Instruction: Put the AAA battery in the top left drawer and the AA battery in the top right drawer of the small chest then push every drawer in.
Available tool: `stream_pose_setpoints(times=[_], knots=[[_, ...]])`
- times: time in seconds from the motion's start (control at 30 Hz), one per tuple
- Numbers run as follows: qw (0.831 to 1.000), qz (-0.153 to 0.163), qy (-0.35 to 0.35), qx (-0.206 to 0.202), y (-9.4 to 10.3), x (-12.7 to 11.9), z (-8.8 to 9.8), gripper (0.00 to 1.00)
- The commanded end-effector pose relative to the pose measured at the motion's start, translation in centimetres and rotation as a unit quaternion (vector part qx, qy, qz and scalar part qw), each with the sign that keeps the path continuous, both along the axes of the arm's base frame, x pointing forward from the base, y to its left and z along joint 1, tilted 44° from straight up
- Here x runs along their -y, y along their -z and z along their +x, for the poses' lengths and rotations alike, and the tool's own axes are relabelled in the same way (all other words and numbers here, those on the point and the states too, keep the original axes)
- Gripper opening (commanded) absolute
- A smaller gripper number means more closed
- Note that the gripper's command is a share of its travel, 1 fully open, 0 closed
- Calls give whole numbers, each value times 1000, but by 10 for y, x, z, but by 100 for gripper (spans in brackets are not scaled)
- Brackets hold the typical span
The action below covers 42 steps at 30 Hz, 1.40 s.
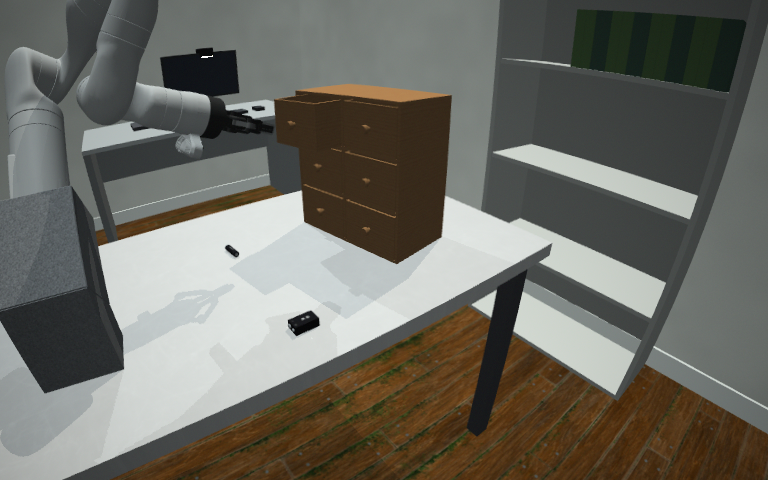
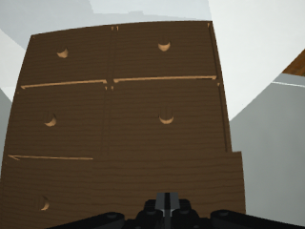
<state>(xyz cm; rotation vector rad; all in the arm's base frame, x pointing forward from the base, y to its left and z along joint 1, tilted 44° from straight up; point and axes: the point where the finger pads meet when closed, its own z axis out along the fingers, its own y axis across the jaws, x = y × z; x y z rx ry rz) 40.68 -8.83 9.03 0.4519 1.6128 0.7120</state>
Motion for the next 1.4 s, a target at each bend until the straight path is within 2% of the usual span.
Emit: stream_pose_setpoints(times=[0.0, 0.53, 1.37], knots=[[1000, -1, 0, 1, -1, 0, 1, 0], [1000, -1, 0, 1, -4, 1, 14, 0], [1000, -1, 0, 1, -11, 3, 50, 0]])
